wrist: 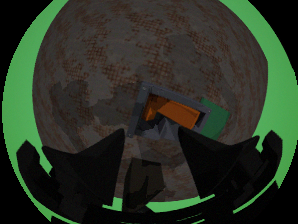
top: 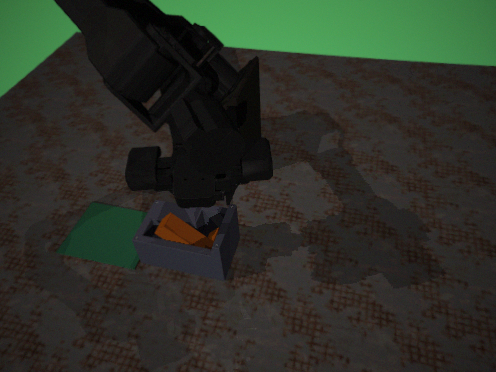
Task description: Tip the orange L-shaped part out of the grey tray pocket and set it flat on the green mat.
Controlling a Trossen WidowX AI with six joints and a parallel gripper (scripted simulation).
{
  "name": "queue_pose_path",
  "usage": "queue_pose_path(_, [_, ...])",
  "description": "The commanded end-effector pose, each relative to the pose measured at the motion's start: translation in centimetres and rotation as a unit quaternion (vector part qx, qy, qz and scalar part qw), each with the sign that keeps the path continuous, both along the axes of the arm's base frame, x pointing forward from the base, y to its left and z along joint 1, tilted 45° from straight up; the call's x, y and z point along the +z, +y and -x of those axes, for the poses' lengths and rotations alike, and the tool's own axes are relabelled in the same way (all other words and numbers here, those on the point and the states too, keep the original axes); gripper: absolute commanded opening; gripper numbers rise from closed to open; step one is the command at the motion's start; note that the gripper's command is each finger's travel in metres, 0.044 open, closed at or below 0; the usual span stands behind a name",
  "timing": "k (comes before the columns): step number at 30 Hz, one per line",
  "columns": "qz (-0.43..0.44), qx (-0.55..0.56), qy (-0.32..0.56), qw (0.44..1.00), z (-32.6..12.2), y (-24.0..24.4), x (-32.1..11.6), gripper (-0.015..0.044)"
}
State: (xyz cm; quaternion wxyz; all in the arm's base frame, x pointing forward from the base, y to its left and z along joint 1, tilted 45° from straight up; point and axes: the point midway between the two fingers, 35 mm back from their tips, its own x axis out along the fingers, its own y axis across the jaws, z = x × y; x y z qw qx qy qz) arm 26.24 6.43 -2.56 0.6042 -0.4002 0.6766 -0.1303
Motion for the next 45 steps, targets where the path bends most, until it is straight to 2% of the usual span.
queue_pose_path(1, [0.012, 0.162, 0.154, 0.975, -0.6, -1.4, 1.9, 0.028])
queue_pose_path(8, [0.028, 0.354, 0.343, 0.87, -1.0, -3.5, 4.0, 0.028])
queue_pose_path(13, [0.033, 0.411, 0.4, 0.818, -1.1, -4.2, 4.7, 0.028])
queue_pose_path(30, [0.033, 0.414, 0.403, 0.816, -1.1, -4.2, 4.7, 0.028])
queue_pose_path(45, [0.033, 0.414, 0.403, 0.816, -1.3, -6.7, 2.1, 0.028])
